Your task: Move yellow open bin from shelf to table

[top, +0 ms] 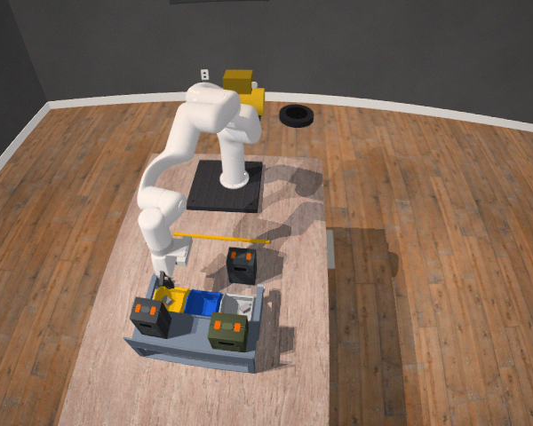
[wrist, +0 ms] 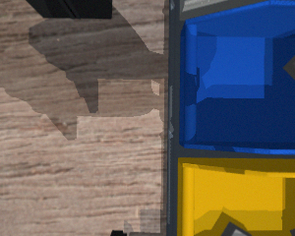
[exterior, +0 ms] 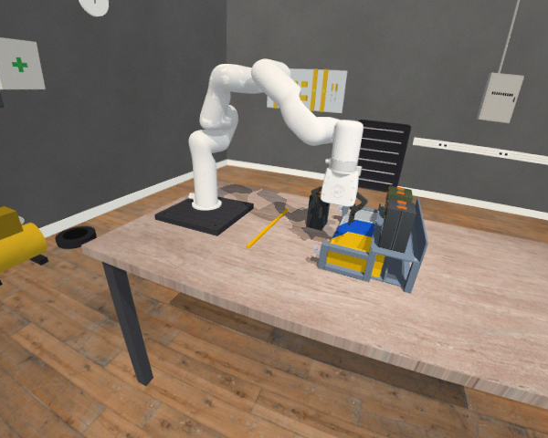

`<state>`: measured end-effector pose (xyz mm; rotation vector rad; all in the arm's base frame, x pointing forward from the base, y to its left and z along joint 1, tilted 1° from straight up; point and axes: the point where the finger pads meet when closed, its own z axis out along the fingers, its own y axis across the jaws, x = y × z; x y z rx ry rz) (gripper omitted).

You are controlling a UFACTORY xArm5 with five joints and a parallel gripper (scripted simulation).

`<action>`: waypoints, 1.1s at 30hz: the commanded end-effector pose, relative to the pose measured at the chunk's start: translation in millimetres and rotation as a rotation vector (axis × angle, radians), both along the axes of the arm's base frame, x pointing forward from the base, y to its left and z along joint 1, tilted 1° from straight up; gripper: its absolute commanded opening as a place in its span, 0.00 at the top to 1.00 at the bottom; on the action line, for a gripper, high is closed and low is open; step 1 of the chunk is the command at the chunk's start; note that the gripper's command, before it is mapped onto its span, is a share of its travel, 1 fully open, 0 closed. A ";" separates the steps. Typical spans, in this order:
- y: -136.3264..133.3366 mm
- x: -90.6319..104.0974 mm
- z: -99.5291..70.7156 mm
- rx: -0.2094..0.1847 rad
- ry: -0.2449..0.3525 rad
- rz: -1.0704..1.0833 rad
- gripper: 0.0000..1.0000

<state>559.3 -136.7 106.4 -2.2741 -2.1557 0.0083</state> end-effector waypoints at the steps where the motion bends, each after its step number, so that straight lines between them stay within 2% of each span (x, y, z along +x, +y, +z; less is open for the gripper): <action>1: -0.2 0.9 -4.3 -0.002 -0.003 0.000 0.00; 33: -0.3 0.6 -56.5 -0.002 -0.003 0.000 0.00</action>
